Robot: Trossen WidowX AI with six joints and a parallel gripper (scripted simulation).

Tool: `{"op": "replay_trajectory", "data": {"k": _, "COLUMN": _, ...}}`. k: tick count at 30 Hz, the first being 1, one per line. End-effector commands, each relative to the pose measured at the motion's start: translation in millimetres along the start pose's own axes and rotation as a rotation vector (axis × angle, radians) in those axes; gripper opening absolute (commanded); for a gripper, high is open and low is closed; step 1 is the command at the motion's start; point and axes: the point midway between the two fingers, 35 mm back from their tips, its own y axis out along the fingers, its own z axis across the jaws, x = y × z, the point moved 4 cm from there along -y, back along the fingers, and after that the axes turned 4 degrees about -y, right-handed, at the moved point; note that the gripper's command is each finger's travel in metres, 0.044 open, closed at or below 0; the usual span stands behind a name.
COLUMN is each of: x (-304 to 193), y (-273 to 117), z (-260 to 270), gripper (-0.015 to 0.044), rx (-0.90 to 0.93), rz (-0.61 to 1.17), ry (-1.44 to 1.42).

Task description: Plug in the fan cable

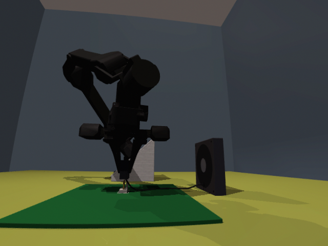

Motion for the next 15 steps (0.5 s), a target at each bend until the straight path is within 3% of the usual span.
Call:
{"op": "replay_trajectory", "data": {"k": 1, "x": 0.0, "y": 0.0, "z": -0.3, "gripper": 0.0000, "rx": -0.002, "rz": -0.002, "ry": -0.003}}
{"op": "replay_trajectory", "data": {"k": 15, "x": -0.1, "y": 1.8, "z": -0.8, "gripper": 0.0000, "rx": -0.002, "rz": -0.002, "ry": -0.004}}
